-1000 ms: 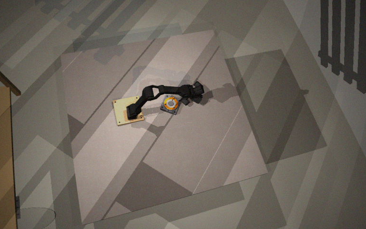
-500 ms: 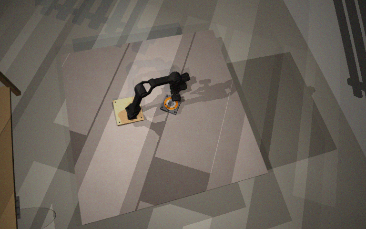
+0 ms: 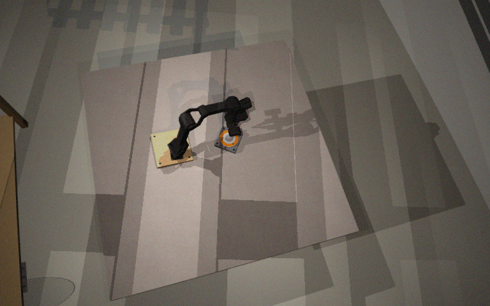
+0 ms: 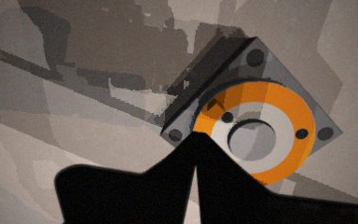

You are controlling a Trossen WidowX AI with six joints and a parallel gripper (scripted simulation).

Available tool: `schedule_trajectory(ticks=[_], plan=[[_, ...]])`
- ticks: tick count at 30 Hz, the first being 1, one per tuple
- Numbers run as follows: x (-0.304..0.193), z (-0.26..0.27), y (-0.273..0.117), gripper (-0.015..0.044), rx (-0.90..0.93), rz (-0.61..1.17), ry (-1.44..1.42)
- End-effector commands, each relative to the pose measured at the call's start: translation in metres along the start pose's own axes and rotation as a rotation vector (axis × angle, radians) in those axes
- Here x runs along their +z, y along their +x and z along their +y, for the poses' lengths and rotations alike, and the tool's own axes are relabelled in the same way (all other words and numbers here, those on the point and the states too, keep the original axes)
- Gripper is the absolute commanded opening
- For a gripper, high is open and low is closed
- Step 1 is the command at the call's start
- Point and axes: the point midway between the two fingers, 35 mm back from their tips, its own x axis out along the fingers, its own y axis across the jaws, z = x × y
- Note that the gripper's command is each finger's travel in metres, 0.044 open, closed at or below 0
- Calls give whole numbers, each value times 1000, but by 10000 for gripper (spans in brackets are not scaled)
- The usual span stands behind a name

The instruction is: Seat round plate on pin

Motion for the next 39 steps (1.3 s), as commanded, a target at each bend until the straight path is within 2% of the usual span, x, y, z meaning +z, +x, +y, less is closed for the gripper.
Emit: schedule_trajectory(ticks=[1, 6, 39], plan=[[-3, -1, 23, 0, -8, 13, -7], [-5, -1, 35, 0, -8, 13, -7], [24, -23, 35, 0, -10, 11, -7]])
